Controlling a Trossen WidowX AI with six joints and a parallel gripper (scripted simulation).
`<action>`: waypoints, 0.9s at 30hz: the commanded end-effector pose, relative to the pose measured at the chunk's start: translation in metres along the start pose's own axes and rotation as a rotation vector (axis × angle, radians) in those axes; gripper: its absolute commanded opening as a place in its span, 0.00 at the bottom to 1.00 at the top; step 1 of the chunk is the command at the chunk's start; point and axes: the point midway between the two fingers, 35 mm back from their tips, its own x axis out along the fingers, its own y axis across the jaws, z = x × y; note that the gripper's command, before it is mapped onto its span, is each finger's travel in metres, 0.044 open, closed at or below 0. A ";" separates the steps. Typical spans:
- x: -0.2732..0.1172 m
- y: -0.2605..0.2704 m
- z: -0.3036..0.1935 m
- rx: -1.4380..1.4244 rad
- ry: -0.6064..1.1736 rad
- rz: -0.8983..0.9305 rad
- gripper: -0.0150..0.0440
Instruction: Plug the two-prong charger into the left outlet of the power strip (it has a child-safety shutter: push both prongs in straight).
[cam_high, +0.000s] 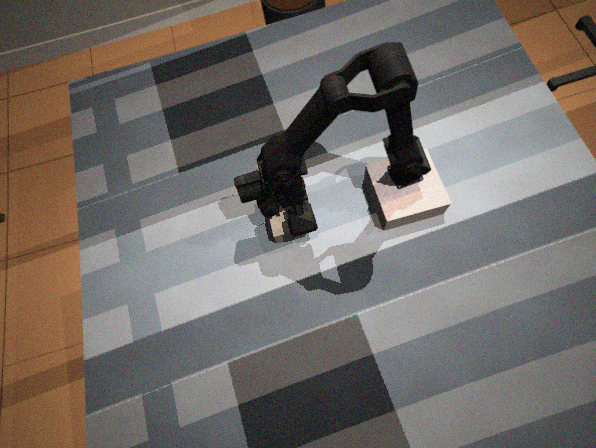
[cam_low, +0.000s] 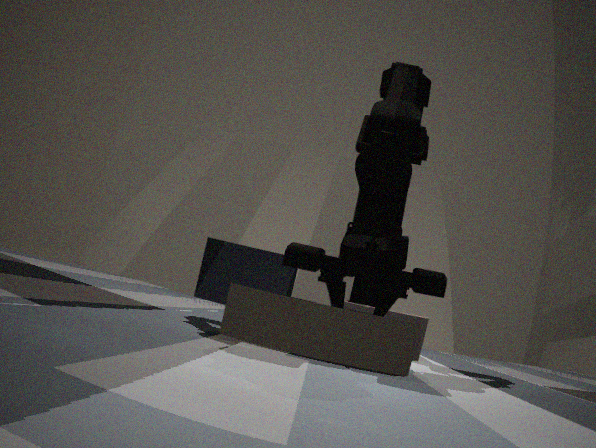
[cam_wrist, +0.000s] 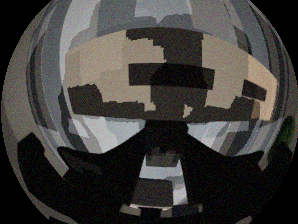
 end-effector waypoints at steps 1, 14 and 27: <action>0.000 0.000 0.002 -0.003 0.000 -0.003 0.25; -0.001 0.000 0.006 -0.003 0.000 -0.003 0.25; -0.001 0.000 0.010 -0.003 0.000 -0.003 0.25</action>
